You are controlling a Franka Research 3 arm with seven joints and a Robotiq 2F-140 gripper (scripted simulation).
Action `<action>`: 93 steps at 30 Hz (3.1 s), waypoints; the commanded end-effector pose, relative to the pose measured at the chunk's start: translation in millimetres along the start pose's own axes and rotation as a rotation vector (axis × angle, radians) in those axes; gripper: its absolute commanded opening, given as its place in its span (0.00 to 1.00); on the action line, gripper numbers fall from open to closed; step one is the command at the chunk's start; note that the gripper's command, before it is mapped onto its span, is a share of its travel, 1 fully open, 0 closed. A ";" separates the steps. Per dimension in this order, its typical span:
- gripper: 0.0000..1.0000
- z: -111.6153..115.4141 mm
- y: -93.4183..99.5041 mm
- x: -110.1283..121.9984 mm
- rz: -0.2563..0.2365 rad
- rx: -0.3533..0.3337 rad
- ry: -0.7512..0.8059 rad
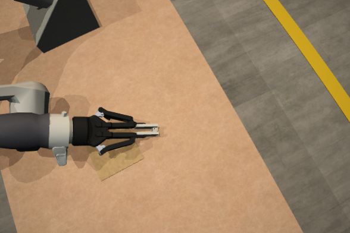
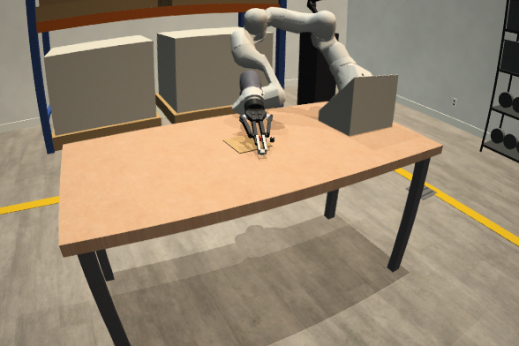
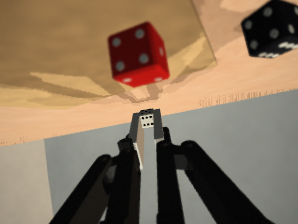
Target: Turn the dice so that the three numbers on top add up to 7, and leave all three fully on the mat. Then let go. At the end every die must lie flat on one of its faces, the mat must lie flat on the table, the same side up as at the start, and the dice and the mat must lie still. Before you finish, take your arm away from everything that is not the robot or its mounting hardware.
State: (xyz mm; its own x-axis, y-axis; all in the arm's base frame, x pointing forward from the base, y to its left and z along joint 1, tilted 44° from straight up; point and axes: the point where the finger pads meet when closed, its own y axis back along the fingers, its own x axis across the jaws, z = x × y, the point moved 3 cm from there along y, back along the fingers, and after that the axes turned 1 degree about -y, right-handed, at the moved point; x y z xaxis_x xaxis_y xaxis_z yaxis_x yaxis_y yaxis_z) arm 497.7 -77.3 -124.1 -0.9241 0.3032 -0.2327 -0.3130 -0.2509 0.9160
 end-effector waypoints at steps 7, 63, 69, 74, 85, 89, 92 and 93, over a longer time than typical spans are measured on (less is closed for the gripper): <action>0.07 0.1 -0.4 0.2 0.001 -0.003 -0.008; 0.07 -9.5 -5.5 0.1 0.001 -0.003 -0.008; 0.07 -9.5 -5.5 0.1 0.001 -0.003 -0.008; 0.07 -9.5 -5.5 0.1 0.001 -0.003 -0.008; 0.07 -9.5 -5.5 0.1 0.001 -0.003 -0.008; 0.07 -9.5 -5.5 0.1 0.001 -0.003 -0.008; 0.07 -9.5 -5.5 0.1 0.001 -0.003 -0.008; 0.07 -9.5 -5.5 0.1 0.001 -0.003 -0.008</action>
State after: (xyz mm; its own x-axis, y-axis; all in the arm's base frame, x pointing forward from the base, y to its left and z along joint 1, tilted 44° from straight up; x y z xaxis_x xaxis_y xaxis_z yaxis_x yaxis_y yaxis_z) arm 497.5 -84.0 -131.8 -0.9239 0.3050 -0.2312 -0.3125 -0.2523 0.9158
